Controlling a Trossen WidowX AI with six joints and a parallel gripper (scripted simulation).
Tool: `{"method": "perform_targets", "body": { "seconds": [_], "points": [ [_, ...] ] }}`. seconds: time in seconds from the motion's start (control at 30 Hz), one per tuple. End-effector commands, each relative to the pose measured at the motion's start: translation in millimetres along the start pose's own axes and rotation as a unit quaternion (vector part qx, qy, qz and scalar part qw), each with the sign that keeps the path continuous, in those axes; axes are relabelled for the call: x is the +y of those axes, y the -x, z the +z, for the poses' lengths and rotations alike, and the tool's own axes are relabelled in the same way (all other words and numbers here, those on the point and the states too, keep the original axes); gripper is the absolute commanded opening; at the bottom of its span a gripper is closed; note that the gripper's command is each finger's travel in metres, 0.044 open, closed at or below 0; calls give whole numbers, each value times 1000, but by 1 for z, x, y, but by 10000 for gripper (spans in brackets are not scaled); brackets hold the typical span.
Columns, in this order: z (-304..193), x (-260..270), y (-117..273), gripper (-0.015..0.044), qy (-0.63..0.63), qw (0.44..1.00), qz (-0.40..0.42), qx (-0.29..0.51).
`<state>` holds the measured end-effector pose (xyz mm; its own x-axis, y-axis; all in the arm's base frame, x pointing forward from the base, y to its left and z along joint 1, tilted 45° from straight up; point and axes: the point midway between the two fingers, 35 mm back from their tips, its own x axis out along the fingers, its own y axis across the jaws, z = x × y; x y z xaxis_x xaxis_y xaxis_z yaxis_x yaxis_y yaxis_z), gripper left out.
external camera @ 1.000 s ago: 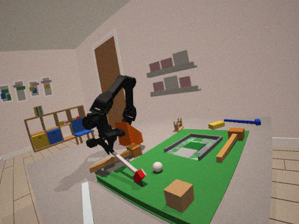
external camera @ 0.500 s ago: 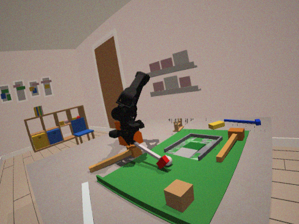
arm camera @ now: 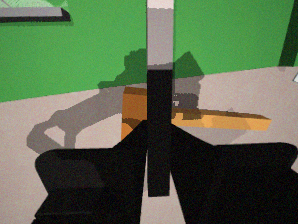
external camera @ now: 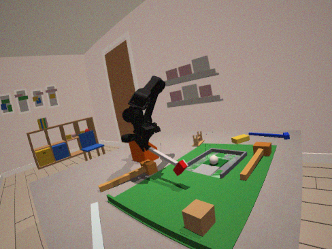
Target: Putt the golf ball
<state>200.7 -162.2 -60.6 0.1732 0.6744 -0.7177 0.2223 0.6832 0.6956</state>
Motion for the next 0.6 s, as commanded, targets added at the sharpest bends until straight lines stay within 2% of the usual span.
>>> {"method": "perform_targets", "body": {
  "seconds": [0.0,0.57],
  "points": [
    [0,0,13,0,4,1000,-3,-1],
    [1,0,5,0,0,1000,-2,-3]
  ]
}}
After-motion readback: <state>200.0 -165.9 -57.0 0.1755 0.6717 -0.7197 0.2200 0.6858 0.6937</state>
